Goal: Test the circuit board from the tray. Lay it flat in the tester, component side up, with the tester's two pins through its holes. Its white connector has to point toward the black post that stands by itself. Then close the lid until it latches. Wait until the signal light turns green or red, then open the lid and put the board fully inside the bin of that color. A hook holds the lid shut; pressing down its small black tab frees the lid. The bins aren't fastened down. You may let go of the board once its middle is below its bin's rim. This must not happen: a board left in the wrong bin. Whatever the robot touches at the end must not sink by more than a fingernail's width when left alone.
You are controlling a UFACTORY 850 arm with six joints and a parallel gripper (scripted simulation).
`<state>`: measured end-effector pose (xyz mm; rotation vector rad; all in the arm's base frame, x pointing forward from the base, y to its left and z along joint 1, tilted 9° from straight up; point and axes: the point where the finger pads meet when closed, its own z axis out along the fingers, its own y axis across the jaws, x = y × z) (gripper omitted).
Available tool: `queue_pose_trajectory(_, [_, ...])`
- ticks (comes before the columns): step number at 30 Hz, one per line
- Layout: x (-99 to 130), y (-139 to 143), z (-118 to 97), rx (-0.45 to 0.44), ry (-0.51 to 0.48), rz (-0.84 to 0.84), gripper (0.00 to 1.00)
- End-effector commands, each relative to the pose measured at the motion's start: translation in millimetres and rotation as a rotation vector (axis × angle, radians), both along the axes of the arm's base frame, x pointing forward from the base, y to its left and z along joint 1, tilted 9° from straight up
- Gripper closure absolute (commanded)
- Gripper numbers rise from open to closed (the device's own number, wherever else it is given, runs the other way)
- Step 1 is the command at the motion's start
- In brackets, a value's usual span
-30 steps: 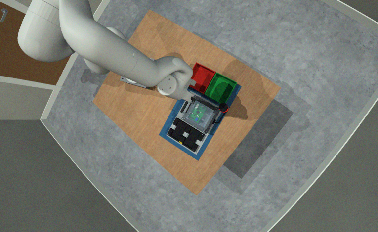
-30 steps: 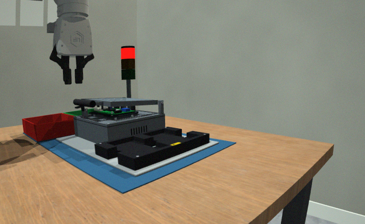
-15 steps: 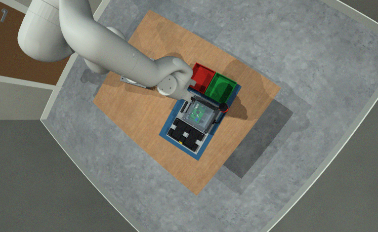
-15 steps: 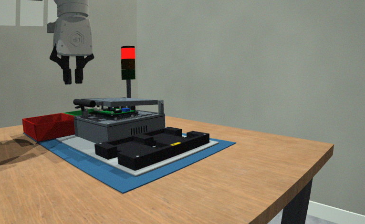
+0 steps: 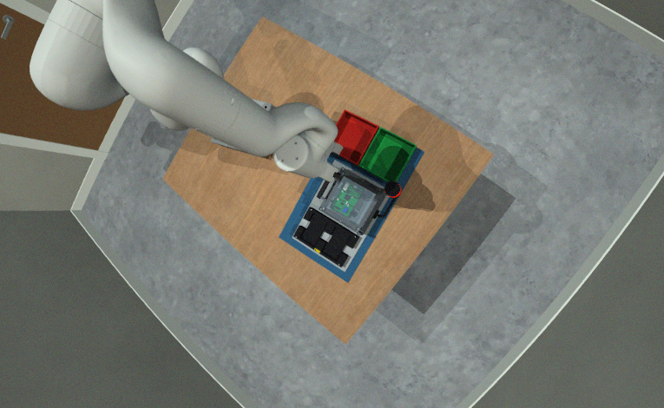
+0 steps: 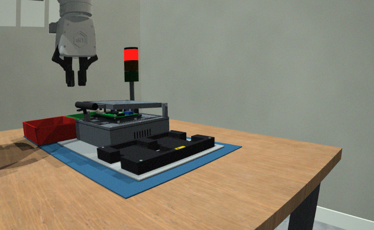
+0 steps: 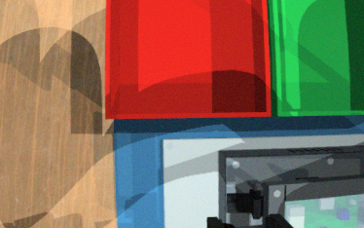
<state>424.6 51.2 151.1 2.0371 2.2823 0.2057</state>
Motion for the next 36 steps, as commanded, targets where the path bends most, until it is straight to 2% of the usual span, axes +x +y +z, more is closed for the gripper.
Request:
queue_pose_trajectory(1, [1.3, -15.6, -0.1, 0.002, -0.002, 0.000, 0.72])
queue_pose_trajectory(12, [2.5, -53.2, -1.9, 0.002, -0.002, 0.000, 0.72])
queue_pose_trajectory(23, [2.8, -54.8, -3.0, 0.002, -0.002, 0.000, 0.72])
queue_pose_trajectory(36, [4.5, -54.2, -14.8, 0.002, -0.002, 0.000, 0.72])
